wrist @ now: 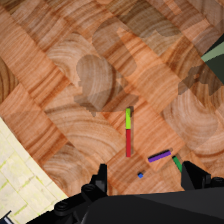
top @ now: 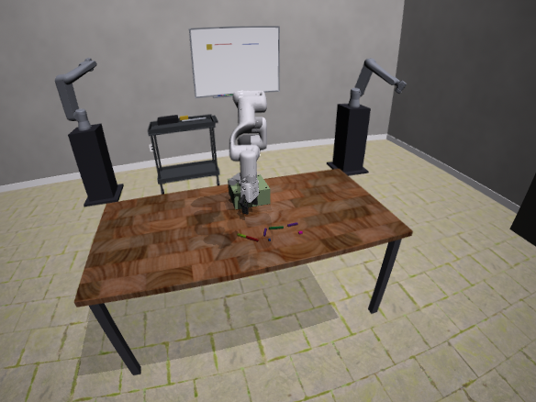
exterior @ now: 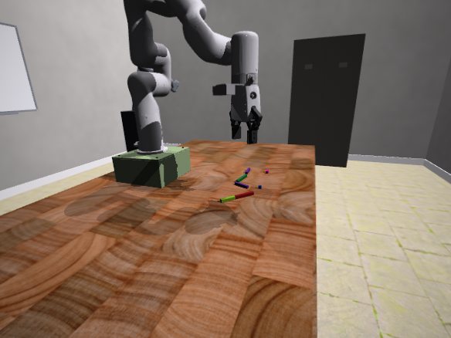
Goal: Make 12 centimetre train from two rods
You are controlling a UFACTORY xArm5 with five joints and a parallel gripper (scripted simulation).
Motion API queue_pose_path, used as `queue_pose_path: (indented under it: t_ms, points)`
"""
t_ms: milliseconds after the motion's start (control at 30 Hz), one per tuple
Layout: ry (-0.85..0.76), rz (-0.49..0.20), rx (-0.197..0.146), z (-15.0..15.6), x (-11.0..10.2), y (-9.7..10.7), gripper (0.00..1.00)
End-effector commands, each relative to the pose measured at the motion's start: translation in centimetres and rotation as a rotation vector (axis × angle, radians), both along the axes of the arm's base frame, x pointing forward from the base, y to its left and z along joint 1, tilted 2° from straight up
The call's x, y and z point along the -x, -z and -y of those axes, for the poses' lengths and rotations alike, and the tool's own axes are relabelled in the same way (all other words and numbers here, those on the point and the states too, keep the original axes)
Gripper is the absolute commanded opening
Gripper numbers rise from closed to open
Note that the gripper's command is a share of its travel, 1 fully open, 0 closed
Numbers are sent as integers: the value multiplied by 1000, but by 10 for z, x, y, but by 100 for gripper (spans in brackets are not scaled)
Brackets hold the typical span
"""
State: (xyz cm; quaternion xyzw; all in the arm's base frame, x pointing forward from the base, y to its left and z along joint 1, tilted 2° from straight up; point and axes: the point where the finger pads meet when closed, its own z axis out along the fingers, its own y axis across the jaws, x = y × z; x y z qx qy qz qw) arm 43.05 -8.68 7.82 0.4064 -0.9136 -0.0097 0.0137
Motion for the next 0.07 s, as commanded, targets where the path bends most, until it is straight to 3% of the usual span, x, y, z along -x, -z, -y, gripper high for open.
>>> queue_pose_path:
  t_ms: [0, 33]
  points:
    - [0, 4, 1, 0, -1, -1, 100]
    - [0, 4, 1, 0, -1, -1, 100]
